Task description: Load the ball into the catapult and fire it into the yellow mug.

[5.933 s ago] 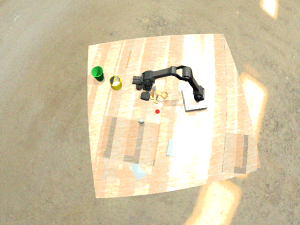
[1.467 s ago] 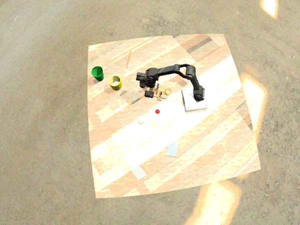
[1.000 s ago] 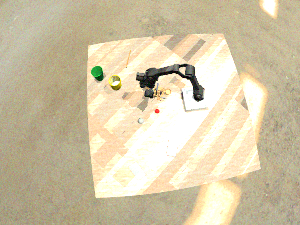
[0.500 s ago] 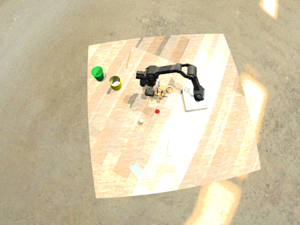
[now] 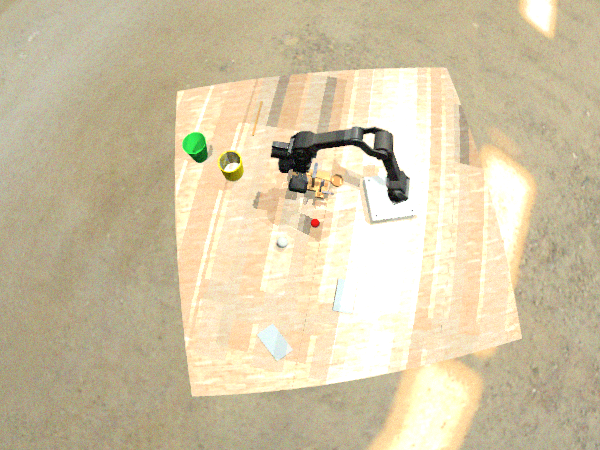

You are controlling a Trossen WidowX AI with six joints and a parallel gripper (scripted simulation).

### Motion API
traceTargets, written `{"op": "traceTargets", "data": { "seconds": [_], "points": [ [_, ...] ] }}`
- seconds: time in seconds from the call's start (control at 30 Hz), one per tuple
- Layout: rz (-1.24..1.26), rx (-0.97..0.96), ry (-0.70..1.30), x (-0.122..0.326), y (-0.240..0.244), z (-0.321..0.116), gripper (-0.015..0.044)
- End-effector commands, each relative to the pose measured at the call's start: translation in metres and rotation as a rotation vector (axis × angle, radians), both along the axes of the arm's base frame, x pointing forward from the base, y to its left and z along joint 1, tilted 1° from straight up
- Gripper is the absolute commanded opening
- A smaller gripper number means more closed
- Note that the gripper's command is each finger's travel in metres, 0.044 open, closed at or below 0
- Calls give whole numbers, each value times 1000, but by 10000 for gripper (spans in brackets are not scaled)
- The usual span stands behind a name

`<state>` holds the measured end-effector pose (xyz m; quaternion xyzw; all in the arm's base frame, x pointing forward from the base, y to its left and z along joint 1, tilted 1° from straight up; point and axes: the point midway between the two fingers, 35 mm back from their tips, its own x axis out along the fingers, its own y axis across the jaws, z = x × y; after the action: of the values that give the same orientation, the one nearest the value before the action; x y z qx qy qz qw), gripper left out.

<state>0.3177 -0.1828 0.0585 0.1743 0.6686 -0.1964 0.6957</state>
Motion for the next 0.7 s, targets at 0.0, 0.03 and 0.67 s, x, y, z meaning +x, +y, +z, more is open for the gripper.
{"op": "traceTargets", "data": {
  "seconds": [0.0, 0.03, 0.67],
  "points": [
    [3, 2, -1, 0, 0, -6, 0],
    [3, 2, -1, 0, 0, -7, 0],
    [0, 1, 2, 1, 0, -31, 0]
  ]
}}
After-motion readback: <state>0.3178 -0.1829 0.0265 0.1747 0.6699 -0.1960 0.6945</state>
